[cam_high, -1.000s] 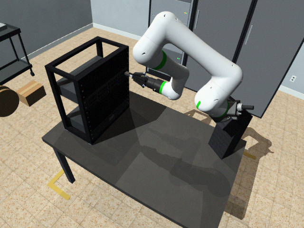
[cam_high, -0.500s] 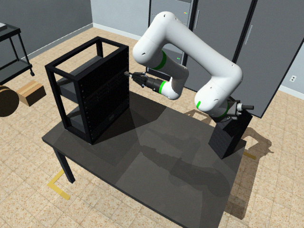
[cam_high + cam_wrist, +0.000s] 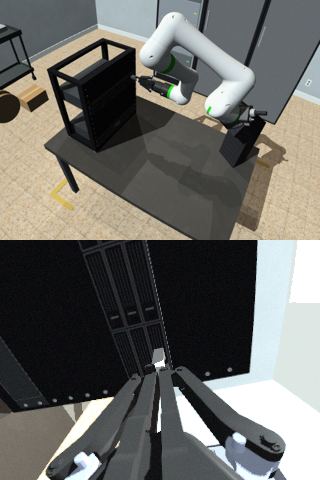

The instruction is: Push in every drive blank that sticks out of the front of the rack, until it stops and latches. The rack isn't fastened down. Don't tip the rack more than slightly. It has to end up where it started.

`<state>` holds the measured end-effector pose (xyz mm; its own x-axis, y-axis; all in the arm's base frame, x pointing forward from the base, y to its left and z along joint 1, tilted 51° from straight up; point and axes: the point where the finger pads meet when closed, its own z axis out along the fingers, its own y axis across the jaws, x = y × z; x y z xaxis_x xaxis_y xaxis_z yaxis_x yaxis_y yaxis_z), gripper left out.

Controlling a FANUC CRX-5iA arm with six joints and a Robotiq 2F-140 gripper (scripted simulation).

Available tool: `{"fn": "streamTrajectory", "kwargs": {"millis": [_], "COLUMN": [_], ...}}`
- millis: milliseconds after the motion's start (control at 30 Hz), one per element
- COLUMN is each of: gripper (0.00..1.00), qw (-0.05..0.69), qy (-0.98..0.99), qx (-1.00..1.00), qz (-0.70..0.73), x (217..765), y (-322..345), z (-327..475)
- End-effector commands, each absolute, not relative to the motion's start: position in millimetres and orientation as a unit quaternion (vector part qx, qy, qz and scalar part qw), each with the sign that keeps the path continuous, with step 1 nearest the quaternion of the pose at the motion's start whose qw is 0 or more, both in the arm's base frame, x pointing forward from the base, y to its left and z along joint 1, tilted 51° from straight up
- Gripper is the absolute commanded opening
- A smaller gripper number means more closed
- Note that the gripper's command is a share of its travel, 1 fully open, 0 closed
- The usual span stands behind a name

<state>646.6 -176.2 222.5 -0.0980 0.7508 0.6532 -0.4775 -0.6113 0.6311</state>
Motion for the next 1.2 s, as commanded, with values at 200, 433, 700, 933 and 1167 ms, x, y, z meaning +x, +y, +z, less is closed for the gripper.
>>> {"fn": "streamTrajectory", "kwargs": {"millis": [200,433,700,933,1167], "gripper": [0.10,0.10,0.10,0.10,0.10], "qw": [0.422,0.422,0.422,0.422,0.422], "qy": [0.130,0.130,0.130,0.130,0.130], "qx": [0.523,0.523,0.523,0.523,0.523], "qz": [0.729,0.729,0.729,0.729,0.729], "x": [647.4,649.0,650.0,650.6,652.6], "y": [-177.2,-177.6,-177.9,-178.1,-178.7], "z": [223.4,224.2,224.7,225.0,226.0]}}
